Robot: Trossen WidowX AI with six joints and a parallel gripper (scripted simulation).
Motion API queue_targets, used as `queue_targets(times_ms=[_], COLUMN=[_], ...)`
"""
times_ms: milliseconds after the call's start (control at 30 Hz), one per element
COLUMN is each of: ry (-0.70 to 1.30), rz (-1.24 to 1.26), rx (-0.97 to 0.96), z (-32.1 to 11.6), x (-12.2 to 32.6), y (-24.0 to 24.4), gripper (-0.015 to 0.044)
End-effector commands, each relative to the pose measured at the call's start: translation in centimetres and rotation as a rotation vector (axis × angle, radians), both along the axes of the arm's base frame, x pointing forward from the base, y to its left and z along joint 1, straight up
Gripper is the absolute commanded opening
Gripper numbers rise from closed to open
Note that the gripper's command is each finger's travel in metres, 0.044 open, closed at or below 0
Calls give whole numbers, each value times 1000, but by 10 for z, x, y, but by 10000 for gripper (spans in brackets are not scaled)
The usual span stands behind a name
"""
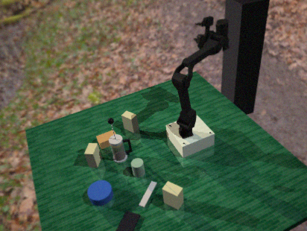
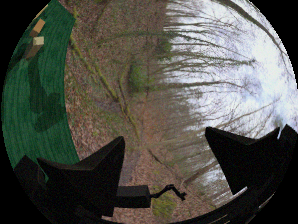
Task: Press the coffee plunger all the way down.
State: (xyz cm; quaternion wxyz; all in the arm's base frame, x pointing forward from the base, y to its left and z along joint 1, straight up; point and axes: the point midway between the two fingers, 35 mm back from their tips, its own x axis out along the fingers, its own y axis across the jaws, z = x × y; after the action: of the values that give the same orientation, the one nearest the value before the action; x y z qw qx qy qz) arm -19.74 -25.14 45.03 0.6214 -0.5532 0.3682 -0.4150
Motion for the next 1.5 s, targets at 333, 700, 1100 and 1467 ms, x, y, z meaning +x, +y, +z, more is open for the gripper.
queue_targets(times_ms=[333, 700, 1100, 1467], ry=[-146, -466, -639, -662], rz=[-3, 207, 423, 483], rx=[57, 316, 697, 1036], z=[-2, -27, -63, -105], x=[40, 185, 359, 472], y=[-44, -102, -66, 29], gripper=[440, 440, 440, 440])
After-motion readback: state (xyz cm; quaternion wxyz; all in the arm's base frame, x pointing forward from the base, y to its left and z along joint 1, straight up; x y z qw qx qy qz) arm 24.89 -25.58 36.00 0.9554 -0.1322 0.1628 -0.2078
